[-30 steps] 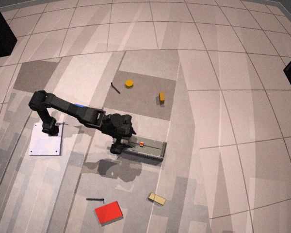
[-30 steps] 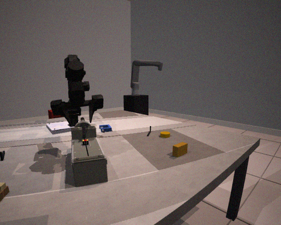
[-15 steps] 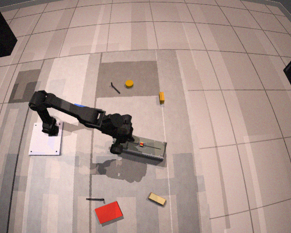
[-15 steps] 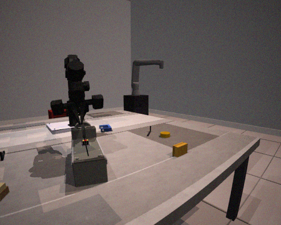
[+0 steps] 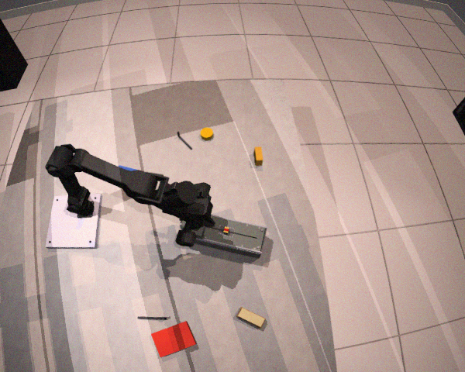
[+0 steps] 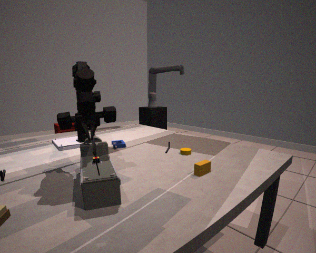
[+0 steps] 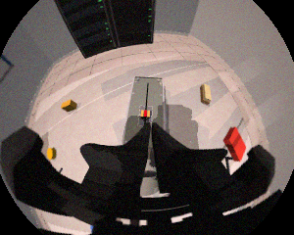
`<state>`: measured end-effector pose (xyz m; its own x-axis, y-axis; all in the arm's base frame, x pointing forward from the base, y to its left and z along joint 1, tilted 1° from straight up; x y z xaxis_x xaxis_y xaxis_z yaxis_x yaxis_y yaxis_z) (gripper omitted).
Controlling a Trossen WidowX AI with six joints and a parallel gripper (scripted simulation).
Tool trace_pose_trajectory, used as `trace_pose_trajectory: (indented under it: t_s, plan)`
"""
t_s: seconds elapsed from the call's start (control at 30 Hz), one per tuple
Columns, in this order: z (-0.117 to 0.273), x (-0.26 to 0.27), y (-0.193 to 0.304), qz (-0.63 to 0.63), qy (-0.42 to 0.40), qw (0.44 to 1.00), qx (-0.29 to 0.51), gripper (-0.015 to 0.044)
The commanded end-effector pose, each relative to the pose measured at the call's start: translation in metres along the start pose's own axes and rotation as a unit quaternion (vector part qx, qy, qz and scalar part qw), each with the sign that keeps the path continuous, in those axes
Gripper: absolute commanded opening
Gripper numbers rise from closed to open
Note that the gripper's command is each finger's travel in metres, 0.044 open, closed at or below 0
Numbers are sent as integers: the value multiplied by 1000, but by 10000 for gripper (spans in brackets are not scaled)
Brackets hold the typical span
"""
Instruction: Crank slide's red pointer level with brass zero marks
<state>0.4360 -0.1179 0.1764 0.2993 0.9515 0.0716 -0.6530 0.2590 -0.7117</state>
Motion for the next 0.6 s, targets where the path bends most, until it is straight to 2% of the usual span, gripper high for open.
trace_pose_trajectory:
  t_s: [0.0,0.47,0.5,0.57]
  plan:
    - [0,0,0,0,0,1000,0,79]
    - [0,0,0,0,0,1000,0,440]
    - [0,0,0,0,0,1000,0,440]
    - [0,0,0,0,0,1000,0,387]
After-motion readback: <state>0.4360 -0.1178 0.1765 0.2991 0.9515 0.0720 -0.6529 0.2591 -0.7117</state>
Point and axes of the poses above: the point midway between the two fingers, 35 mm back from their tips, its own z axis back along the fingers, its own x axis across the jaws, y = z × x, the point moved 4 cm from there along z, back along the fingers, and after that the axes turned 2 degrees about z, right-handed, at the moved point
